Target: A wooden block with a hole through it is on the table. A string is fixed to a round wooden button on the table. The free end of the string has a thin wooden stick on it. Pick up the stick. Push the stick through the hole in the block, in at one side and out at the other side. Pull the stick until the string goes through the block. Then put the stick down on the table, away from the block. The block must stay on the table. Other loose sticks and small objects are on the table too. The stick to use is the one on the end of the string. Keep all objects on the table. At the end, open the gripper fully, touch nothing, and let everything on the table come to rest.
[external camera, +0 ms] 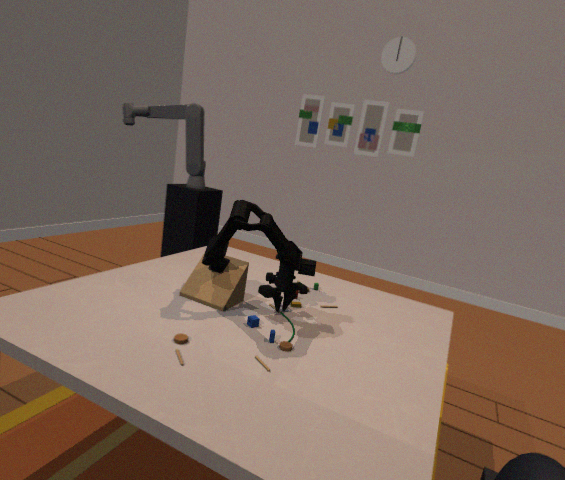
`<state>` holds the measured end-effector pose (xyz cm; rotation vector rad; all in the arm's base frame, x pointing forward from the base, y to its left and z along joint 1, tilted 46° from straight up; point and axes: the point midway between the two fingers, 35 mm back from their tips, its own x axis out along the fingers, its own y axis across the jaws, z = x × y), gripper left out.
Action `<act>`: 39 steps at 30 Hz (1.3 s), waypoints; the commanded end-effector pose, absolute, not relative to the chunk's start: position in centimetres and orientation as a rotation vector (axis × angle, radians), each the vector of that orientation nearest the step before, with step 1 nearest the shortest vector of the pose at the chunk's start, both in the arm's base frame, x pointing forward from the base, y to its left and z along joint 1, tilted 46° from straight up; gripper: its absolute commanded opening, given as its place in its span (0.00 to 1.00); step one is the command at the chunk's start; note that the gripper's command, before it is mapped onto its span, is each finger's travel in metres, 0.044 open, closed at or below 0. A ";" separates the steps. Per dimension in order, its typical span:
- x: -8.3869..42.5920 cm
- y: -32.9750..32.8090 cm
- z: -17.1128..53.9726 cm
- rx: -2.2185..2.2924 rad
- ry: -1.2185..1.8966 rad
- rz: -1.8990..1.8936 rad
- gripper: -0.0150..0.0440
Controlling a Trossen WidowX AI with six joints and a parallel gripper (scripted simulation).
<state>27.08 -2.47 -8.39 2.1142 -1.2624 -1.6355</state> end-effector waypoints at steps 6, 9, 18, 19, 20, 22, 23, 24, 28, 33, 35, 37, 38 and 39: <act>26.8 -2.9 -8.9 2.096 -1.255 -1.639 0.46; 26.9 -2.8 -8.7 2.106 -1.262 -1.639 0.42; 26.9 -2.8 -8.7 2.106 -1.262 -1.639 0.25; 26.9 -2.8 -8.7 2.106 -1.262 -1.639 0.25; 26.9 -2.8 -8.7 2.106 -1.262 -1.639 0.25; 26.9 -2.7 -8.7 2.106 -1.262 -1.639 0.25; 26.9 -2.7 -8.6 2.106 -1.262 -1.639 0.25; 26.9 -2.6 -8.5 2.106 -1.262 -1.639 0.25; 26.9 -2.2 -8.2 2.106 -1.261 -1.640 0.25; 27.0 -1.7 -7.8 2.107 -1.260 -1.641 0.25; 27.0 -1.5 -7.6 2.107 -1.260 -1.641 0.25; 27.0 -1.3 -7.5 2.107 -1.260 -1.641 0.25; 27.0 -1.3 -7.4 2.107 -1.259 -1.642 0.25; 27.0 -1.2 -7.3 2.107 -1.259 -1.642 0.25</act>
